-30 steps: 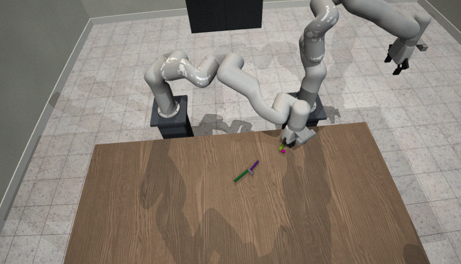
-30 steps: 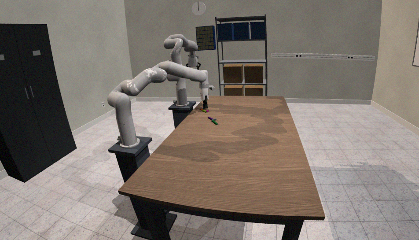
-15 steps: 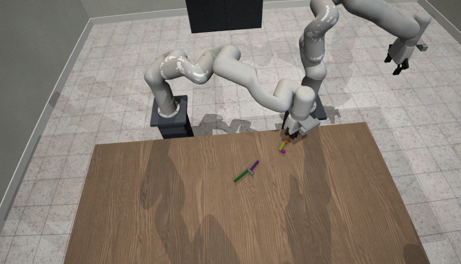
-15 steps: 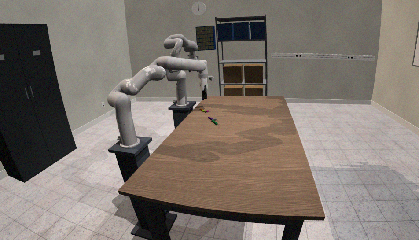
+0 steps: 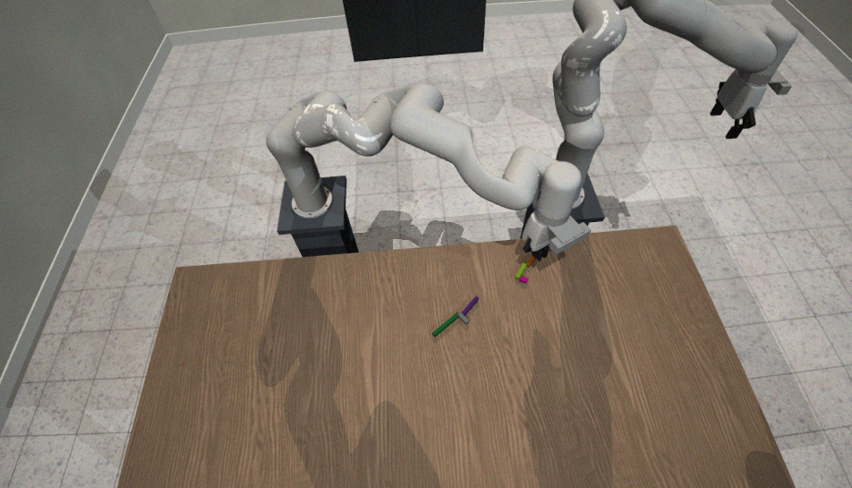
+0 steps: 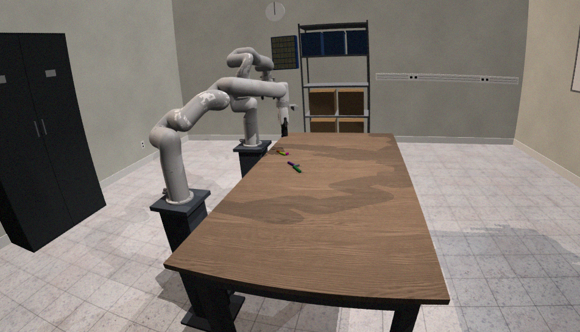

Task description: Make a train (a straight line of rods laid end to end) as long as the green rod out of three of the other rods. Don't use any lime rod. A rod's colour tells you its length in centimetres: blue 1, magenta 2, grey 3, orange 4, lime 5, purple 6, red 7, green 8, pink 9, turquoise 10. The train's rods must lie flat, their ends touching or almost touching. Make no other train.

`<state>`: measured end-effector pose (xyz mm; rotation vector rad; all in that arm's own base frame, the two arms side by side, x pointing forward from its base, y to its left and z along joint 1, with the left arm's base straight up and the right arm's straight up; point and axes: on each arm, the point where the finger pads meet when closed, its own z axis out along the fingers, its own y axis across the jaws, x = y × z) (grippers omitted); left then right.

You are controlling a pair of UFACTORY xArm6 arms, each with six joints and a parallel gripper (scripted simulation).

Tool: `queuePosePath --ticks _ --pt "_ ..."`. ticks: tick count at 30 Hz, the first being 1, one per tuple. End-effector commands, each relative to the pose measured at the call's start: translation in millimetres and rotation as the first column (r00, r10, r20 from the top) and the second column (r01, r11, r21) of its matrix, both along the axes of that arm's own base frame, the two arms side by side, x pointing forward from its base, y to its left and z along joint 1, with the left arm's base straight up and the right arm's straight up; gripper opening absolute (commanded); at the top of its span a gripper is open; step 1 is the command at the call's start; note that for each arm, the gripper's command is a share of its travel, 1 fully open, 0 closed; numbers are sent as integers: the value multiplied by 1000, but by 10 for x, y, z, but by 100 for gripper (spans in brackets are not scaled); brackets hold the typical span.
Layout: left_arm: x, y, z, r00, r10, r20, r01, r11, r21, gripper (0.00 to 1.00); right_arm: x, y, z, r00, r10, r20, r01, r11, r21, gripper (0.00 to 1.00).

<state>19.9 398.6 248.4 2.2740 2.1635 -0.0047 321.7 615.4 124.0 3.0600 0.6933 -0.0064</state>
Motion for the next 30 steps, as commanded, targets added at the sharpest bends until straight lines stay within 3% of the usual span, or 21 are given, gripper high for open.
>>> queuePosePath --ticks 1,11,30 --pt "0 9 16 1000 0 0 0 1000 4 100 345 -248 48 994 -114 6 113 993 11 6" --pt "0 9 16 1000 0 0 0 1000 4 100 1038 -1043 43 915 -403 5 403 915 11 6" --pt "0 9 16 1000 0 0 0 1000 4 100 1084 -1113 33 905 -425 5 425 905 11 6"
